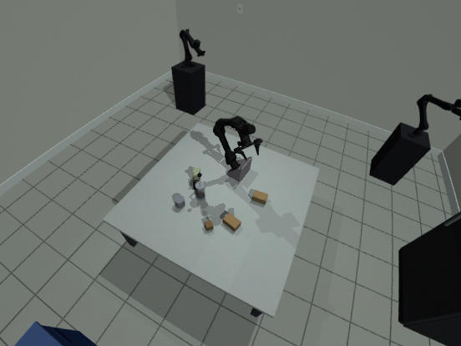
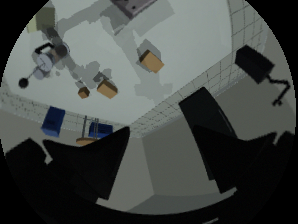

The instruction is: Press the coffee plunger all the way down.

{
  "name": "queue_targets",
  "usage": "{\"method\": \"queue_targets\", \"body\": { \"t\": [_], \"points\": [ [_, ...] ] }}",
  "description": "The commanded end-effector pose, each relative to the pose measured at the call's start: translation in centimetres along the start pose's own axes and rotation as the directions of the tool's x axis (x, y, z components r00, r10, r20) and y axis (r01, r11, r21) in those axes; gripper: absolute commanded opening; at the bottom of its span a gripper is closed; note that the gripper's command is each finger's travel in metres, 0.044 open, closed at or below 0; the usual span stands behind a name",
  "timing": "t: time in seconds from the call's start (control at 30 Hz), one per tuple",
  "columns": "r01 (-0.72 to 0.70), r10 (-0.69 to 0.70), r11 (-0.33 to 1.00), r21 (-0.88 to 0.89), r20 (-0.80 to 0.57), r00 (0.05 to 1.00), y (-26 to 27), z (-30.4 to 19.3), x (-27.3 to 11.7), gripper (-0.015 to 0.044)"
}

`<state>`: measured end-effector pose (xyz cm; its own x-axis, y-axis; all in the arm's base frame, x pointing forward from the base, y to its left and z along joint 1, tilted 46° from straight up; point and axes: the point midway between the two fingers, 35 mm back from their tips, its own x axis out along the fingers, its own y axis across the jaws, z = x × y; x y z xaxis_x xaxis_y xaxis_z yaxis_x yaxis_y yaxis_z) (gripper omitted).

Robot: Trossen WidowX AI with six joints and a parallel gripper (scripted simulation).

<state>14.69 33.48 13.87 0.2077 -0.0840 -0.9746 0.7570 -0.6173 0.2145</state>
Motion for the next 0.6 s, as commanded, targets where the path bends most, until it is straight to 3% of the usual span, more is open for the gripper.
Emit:
{"method": "queue_targets", "body": {
  "t": [0.0, 0.1, 0.2, 0.4, 0.5, 0.57],
  "points": [
    [-0.005, 0.005, 1.000, 0.019, -0.004, 1.000, 0.2, 0.0, 0.0, 0.0426],
    [-0.041, 0.049, 0.981, 0.189, -0.038, 0.998, 1.6, -0.4, 0.1, 0.0440],
    [-0.070, 0.131, 0.872, 0.485, -0.093, 0.987, 4.3, -0.9, 0.2, 0.0440],
    [0.052, 0.329, 0.369, 0.928, -0.183, 0.927, 10.3, -1.2, 0.0, 0.0440],
    [0.201, 0.430, 0.058, 0.978, -0.206, 0.879, 13.3, -0.9, -0.4, 0.0440],
    [0.265, 0.465, -0.050, 0.963, -0.212, 0.859, 14.3, -0.7, -0.6, 0.0440]
  ]
}}
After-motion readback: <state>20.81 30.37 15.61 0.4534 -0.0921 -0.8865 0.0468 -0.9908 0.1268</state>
